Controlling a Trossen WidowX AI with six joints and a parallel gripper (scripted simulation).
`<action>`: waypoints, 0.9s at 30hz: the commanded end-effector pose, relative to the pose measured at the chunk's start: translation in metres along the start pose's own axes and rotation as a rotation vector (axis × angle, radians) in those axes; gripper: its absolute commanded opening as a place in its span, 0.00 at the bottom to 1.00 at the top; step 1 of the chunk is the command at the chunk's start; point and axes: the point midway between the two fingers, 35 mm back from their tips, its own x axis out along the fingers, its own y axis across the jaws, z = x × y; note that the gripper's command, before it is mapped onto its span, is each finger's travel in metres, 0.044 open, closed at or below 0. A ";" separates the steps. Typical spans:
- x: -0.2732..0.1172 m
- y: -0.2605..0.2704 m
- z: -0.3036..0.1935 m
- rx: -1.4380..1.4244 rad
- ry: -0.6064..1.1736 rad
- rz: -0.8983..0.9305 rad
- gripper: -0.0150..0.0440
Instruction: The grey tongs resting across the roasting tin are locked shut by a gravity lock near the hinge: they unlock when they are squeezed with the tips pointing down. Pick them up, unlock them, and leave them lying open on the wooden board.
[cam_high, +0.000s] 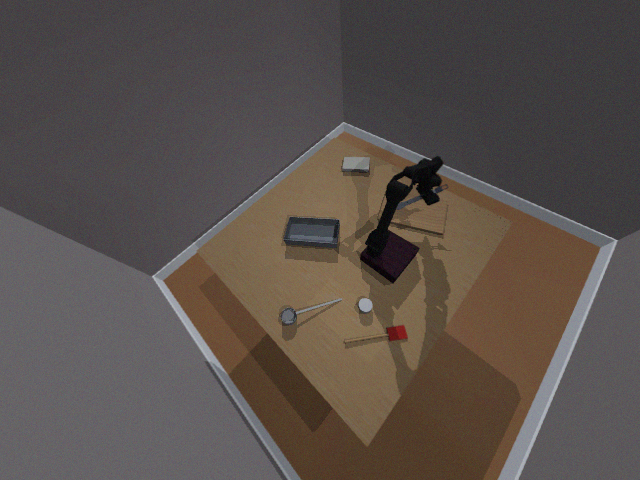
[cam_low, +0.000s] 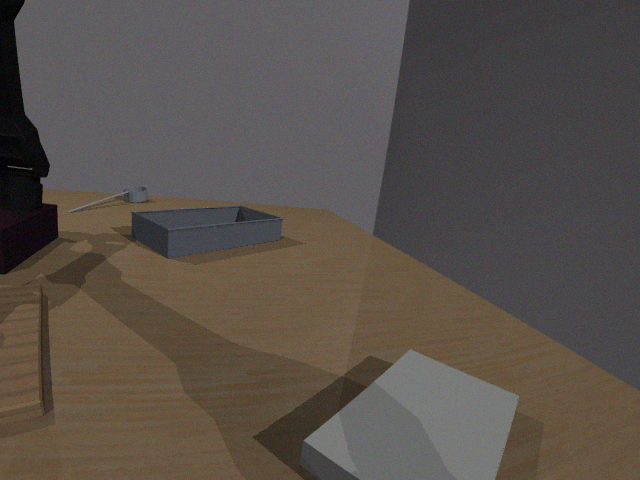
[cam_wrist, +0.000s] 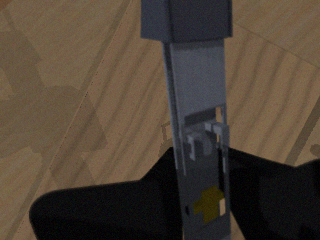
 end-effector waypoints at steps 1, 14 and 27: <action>-0.001 -0.001 0.000 0.024 0.068 0.017 0.00; -0.001 -0.006 -0.006 0.081 0.239 0.041 0.00; 0.011 -0.004 -0.008 0.081 0.239 0.040 0.00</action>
